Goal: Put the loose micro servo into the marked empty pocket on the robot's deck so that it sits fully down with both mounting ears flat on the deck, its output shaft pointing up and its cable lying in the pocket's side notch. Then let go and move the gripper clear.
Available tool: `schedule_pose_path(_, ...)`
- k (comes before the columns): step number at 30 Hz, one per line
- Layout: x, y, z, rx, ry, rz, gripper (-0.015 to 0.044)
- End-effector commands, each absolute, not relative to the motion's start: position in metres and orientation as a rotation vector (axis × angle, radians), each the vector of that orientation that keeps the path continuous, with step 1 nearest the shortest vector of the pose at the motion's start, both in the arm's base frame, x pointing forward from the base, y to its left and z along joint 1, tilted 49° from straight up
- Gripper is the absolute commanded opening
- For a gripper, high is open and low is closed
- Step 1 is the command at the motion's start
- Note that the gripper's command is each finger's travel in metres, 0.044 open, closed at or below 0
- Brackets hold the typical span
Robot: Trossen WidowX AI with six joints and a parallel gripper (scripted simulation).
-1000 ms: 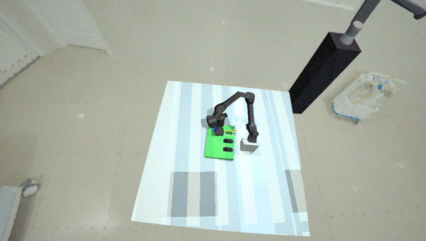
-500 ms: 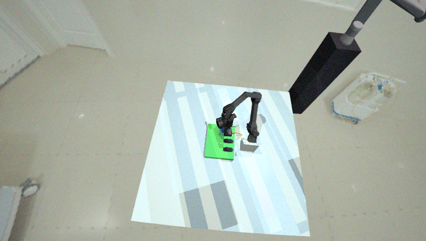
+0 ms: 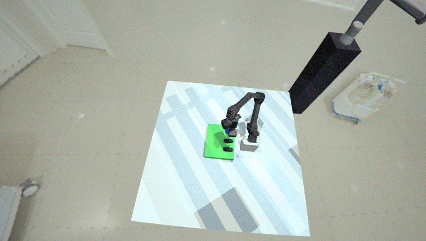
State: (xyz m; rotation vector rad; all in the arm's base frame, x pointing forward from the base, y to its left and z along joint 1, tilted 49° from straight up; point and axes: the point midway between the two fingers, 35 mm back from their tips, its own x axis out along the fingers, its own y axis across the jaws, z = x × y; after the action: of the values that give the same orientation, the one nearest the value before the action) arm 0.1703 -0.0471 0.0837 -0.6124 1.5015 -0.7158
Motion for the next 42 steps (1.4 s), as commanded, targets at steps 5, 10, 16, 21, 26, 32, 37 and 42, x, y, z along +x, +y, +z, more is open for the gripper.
schedule_pose_path(5, 0.171, -0.055, 0.077, -0.613, 1.496, -0.713, 0.0000)
schedule_pose_path(10, 0.171, -0.058, 0.075, -0.614, 1.496, -0.714, 0.0000)
schedule_pose_path(16, 0.171, -0.058, 0.075, -0.614, 1.496, -0.714, 0.0000)
schedule_pose_path(21, 0.172, -0.059, 0.076, -0.614, 1.496, -0.714, 0.0000)
schedule_pose_path(26, 0.172, -0.059, 0.076, -0.614, 1.496, -0.714, 0.0000)
schedule_pose_path(32, 0.172, -0.062, 0.073, -0.614, 1.496, -0.714, 0.0000)
schedule_pose_path(37, 0.172, -0.066, 0.070, -0.614, 1.496, -0.714, 0.0000)
schedule_pose_path(42, 0.171, -0.070, 0.066, -0.614, 1.496, -0.714, 0.0000)
